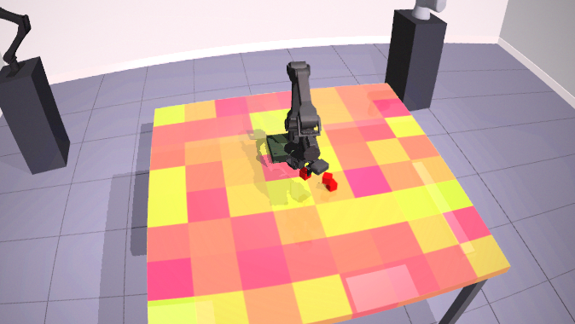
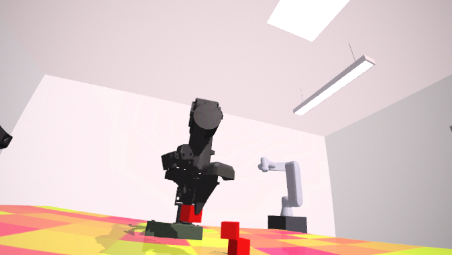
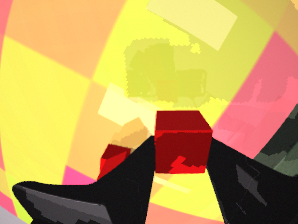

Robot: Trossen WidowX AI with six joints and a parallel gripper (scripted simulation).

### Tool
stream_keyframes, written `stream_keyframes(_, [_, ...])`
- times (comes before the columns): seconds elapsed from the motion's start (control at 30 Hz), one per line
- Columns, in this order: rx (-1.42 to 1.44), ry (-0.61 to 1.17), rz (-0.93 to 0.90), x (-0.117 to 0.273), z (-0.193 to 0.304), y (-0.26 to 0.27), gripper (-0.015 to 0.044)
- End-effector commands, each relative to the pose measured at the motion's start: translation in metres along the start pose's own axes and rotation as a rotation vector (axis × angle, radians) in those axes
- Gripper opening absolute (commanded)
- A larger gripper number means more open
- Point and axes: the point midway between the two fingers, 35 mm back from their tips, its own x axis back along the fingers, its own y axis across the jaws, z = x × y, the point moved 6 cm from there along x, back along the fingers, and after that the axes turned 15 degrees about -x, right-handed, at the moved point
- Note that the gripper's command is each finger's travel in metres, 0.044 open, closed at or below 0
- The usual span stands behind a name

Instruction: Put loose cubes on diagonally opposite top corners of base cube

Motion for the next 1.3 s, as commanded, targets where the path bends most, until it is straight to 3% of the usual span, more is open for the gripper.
stream_keyframes(0.0, [-0.003,-0.008,-0.008,0.016,0.000,0.000,0.0105])
stream_keyframes(0.5, [0.025,-0.007,-0.007,0.050,0.003,-0.004,0.0105])
stream_keyframes(1.27, [0.987,-0.009,-0.009,0.046,0.044,0.031,0.0105])
